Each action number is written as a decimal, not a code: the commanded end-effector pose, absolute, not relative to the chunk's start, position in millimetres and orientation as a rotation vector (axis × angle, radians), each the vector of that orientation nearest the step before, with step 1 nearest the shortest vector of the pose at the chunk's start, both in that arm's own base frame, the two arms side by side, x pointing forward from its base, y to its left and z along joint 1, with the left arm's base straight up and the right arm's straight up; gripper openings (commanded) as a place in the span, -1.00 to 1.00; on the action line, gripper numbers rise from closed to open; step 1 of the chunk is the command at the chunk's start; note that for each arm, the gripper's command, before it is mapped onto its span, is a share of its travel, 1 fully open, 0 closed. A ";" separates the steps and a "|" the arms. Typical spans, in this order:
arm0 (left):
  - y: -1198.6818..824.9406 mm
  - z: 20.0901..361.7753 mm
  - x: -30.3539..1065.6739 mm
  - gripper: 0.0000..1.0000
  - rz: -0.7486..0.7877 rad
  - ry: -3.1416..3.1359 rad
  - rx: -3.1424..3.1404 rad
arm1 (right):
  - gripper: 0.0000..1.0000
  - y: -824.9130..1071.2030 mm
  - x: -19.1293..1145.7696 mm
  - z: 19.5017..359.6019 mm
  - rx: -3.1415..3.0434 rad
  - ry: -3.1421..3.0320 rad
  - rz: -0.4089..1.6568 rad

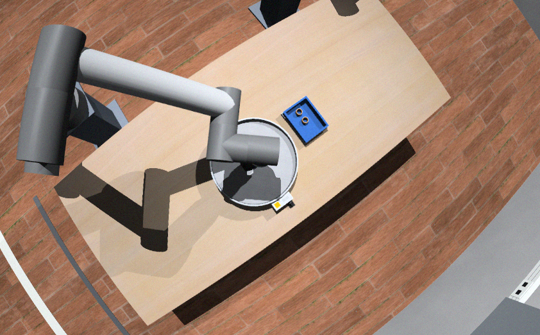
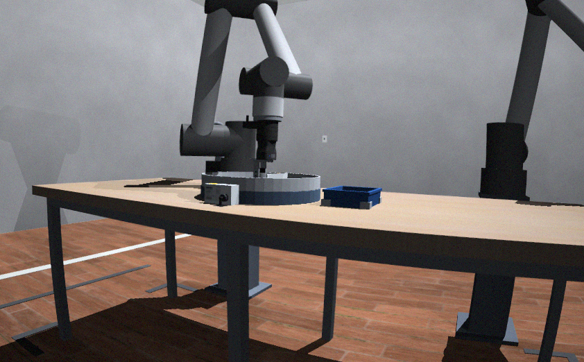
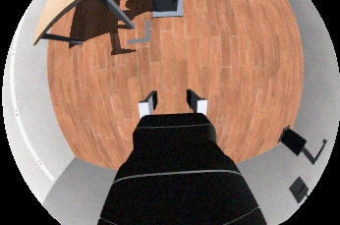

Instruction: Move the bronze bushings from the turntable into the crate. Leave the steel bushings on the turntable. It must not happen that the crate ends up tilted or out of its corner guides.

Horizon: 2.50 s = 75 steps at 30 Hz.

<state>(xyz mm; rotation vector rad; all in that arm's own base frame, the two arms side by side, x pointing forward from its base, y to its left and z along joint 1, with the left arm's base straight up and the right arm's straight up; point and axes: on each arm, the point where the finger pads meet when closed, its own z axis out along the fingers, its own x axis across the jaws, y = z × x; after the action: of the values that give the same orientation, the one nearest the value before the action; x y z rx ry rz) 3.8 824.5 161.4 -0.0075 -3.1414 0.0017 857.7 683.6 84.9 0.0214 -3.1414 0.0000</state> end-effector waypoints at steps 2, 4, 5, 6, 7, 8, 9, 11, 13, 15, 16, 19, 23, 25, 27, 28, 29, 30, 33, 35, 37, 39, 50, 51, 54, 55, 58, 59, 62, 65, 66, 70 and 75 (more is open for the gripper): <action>824.9 162.0 3.9 1.00 0.000 -3.142 -0.007 | 0.55 684.1 858.1 86.1 0.021 -3.143 -0.002; 824.9 162.0 3.9 1.00 0.000 -3.142 -0.007 | 0.55 684.1 858.1 86.1 0.021 -3.143 -0.002; 824.9 162.0 3.9 1.00 0.000 -3.142 -0.007 | 0.55 684.1 858.1 86.1 0.021 -3.143 -0.002; 824.9 162.0 3.9 1.00 0.000 -3.142 -0.007 | 0.55 684.1 858.1 86.1 0.021 -3.143 -0.002; 824.9 162.0 3.9 1.00 0.000 -3.142 -0.007 | 0.55 684.1 858.1 86.1 0.021 -3.143 -0.002; 824.9 162.0 3.9 1.00 0.000 -3.142 -0.007 | 0.55 684.1 858.1 86.1 0.021 -3.143 -0.002; 824.9 162.0 3.9 1.00 0.000 -3.142 -0.007 | 0.55 684.1 858.1 86.1 0.021 -3.143 -0.002; 824.9 162.0 3.9 1.00 0.000 -3.142 -0.007 | 0.55 684.1 858.1 86.6 0.021 -3.143 -0.002; 824.9 162.0 3.9 1.00 0.000 -3.142 -0.007 | 0.55 684.1 858.1 89.5 0.021 -3.143 -0.002; 824.9 162.0 3.9 1.00 0.000 -3.142 -0.007 | 0.55 684.1 858.1 95.5 0.021 -3.143 -0.002; 824.9 162.0 3.9 1.00 0.000 -3.142 -0.007 | 0.55 684.1 858.1 99.5 0.021 -3.143 -0.002; 824.9 162.0 3.9 1.00 0.000 -3.142 -0.007 | 0.55 684.1 858.1 113.5 0.021 -3.143 -0.002; 824.9 162.0 3.9 1.00 0.000 -3.142 -0.007 | 0.55 684.1 858.1 122.2 0.021 -3.143 -0.002; 824.9 162.0 3.9 1.00 0.000 -3.142 -0.007 | 0.55 684.1 858.1 128.5 0.021 -3.143 -0.002; 824.9 162.0 3.9 1.00 0.000 -3.142 -0.007 | 0.55 684.1 858.1 131.5 0.021 -3.143 -0.002; 824.9 162.0 3.9 1.00 0.000 -3.142 -0.007 | 0.55 684.1 858.1 132.0 0.021 -3.143 -0.002; 824.9 162.0 3.9 1.00 0.000 -3.142 -0.007 | 0.55 684.1 858.1 132.1 0.021 -3.143 -0.002; 824.9 162.0 3.9 1.00 0.000 -3.142 -0.007 | 0.55 684.1 858.1 132.1 0.021 -3.143 -0.002; 824.9 162.0 3.9 1.00 0.000 -3.142 -0.007 | 0.55 684.1 858.1 132.1 0.021 -3.143 -0.002; 824.9 162.0 3.9 1.00 0.000 -3.142 -0.007 | 0.55 684.1 858.1 132.1 0.021 -3.143 -0.002; 824.9 162.0 3.9 1.00 0.000 -3.142 -0.007 | 0.55 684.1 858.1 132.1 0.021 -3.143 -0.002; 824.9 162.0 3.9 1.00 0.000 -3.142 -0.007 | 0.55 684.1 858.1 132.1 0.021 -3.143 -0.002; 824.9 162.0 3.9 1.00 0.000 -3.142 -0.007 | 0.55 684.1 858.1 132.1 0.021 -3.143 -0.002; 824.9 162.0 3.9 1.00 0.000 -3.142 -0.007 | 0.55 684.1 858.1 132.1 0.021 -3.143 -0.002; 824.9 162.0 3.9 1.00 0.000 -3.142 -0.007 | 0.55 684.1 858.1 132.1 0.021 -3.143 -0.002; 824.9 162.0 3.9 1.00 0.000 -3.142 -0.007 | 0.55 684.1 858.1 132.1 0.021 -3.143 -0.002; 824.9 162.0 3.9 1.00 0.000 -3.142 -0.007 | 0.55 684.1 858.1 132.1 0.021 -3.143 -0.002; 824.9 162.0 3.9 1.00 0.000 -3.142 -0.007 | 0.55 684.1 858.1 132.1 0.021 -3.143 -0.002; 824.9 162.0 3.9 1.00 0.000 -3.142 -0.007 | 0.55 684.1 858.1 132.1 0.021 -3.143 -0.002; 824.9 162.0 3.9 1.00 0.000 -3.142 -0.007 | 0.55 684.1 858.1 132.1 0.021 -3.143 -0.002; 824.9 162.0 3.9 1.00 0.000 -3.142 -0.007 | 0.55 684.1 858.1 132.1 0.021 -3.143 -0.002; 824.9 162.0 3.9 1.00 0.000 -3.142 -0.007 | 0.55 684.1 858.1 132.1 0.021 -3.143 -0.002; 824.9 162.0 3.9 1.00 0.000 -3.142 -0.007 | 0.55 684.1 858.1 132.1 0.021 -3.143 -0.002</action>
<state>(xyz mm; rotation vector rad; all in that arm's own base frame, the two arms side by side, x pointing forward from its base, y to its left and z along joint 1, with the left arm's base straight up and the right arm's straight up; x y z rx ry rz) 3.8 824.5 161.4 -0.0075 -3.1414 0.0017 857.7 683.6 130.9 0.0214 -3.1414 0.0000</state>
